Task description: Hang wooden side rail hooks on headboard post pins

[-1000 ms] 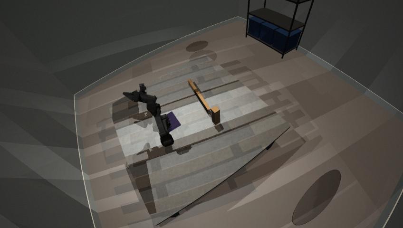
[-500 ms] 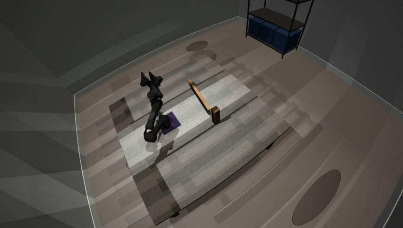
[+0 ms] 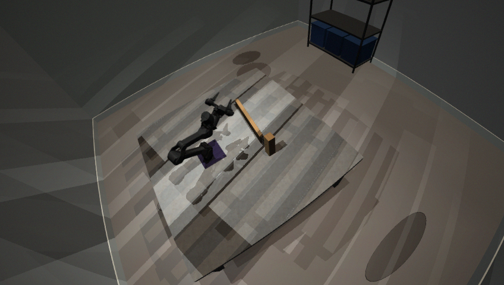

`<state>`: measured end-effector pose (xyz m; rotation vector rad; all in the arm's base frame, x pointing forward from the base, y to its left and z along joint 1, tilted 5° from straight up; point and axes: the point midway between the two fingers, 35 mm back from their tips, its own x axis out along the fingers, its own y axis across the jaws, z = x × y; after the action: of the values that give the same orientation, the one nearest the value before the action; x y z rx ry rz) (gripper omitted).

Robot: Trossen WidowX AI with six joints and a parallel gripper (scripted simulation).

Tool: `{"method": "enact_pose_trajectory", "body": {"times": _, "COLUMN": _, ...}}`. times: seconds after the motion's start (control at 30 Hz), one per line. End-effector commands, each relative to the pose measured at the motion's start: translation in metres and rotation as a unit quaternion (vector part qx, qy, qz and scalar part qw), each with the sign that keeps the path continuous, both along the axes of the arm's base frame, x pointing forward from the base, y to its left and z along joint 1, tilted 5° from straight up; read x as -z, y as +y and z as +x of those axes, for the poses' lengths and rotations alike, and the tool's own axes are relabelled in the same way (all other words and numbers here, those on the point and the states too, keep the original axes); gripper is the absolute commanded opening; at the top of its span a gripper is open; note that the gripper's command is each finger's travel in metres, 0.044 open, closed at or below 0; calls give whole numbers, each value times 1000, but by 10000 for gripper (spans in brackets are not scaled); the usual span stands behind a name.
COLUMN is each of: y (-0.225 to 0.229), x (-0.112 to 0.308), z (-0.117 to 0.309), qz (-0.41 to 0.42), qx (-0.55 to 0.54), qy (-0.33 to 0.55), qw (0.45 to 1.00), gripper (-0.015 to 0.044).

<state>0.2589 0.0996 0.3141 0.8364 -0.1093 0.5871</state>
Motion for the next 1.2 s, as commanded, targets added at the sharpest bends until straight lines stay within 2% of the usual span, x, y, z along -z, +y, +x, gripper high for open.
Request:
{"method": "enact_pose_trajectory", "body": {"times": 0.0, "y": -52, "x": 46, "z": 28, "qz": -71, "qx": 141, "qy": 36, "qw": 987, "gripper": 440}}
{"method": "enact_pose_trajectory", "body": {"times": 0.23, "y": -146, "x": 118, "z": 34, "qz": -193, "qx": 340, "qy": 124, "qw": 912, "gripper": 440}}
{"method": "enact_pose_trajectory", "body": {"times": 0.47, "y": -229, "x": 187, "z": -5, "qz": -306, "qx": 478, "qy": 248, "qw": 785, "gripper": 440}}
{"method": "enact_pose_trajectory", "body": {"times": 0.53, "y": -236, "x": 193, "z": -11, "qz": -316, "qx": 488, "qy": 261, "qw": 771, "gripper": 440}}
{"method": "enact_pose_trajectory", "body": {"times": 1.17, "y": -236, "x": 193, "z": -11, "qz": -316, "qx": 488, "qy": 261, "qw": 771, "gripper": 440}}
